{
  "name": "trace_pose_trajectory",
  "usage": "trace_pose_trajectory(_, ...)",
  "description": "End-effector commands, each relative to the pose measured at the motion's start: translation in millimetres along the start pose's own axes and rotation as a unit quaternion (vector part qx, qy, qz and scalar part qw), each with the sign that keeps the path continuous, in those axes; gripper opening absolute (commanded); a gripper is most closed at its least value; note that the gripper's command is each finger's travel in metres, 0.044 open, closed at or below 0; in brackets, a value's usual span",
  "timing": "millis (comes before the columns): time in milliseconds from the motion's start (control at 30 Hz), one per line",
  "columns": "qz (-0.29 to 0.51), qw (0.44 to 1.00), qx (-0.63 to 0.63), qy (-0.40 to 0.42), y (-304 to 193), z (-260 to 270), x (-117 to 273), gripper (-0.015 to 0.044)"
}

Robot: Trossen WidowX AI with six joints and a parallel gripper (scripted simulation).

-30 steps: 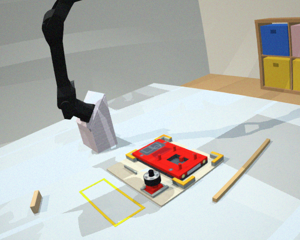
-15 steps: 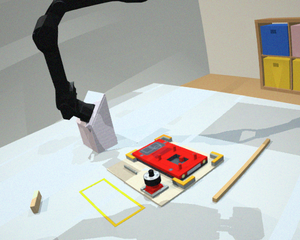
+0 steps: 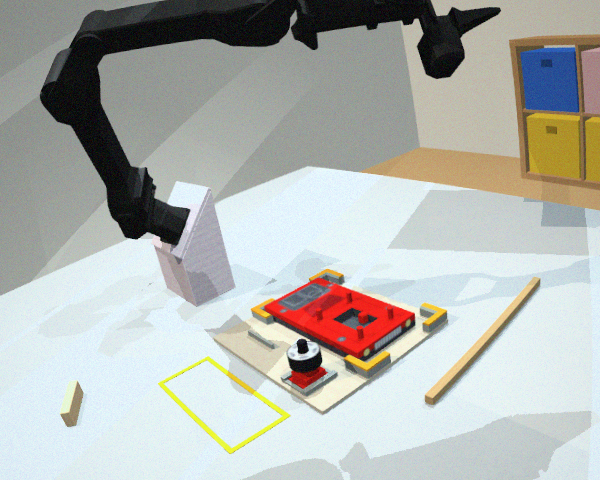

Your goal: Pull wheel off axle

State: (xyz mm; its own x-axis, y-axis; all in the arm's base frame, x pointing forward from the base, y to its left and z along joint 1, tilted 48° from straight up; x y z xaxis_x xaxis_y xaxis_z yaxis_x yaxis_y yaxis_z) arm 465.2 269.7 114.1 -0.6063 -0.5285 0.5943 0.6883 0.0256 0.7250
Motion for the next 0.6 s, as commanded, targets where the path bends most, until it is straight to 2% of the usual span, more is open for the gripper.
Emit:
trace_pose_trajectory(0, 0.056, 0.991, -0.021, -0.119, -15.4, -44.1, 13.8, 0.0300)
trace_pose_trajectory(267, 0.178, 0.928, -0.030, -0.326, -47.4, -115.1, 61.0, 0.0300)
trace_pose_trajectory(567, 0.330, 0.798, 0.005, -0.505, -76.8, -169.6, 138.2, 0.0300)
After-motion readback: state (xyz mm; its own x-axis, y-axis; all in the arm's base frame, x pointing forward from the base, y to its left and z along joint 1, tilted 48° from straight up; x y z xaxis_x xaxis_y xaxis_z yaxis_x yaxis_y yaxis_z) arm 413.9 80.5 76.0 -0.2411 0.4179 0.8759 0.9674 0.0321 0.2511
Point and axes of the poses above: the point midway between the two fingers, 35 mm back from their tips, its own x axis back along the fingers, its own z axis across the jaws, y = z × x, the point moved 7 cm from there along x, back along the fingers, and after that the axes turned 7 degrees about x, right-handed, at the moved point
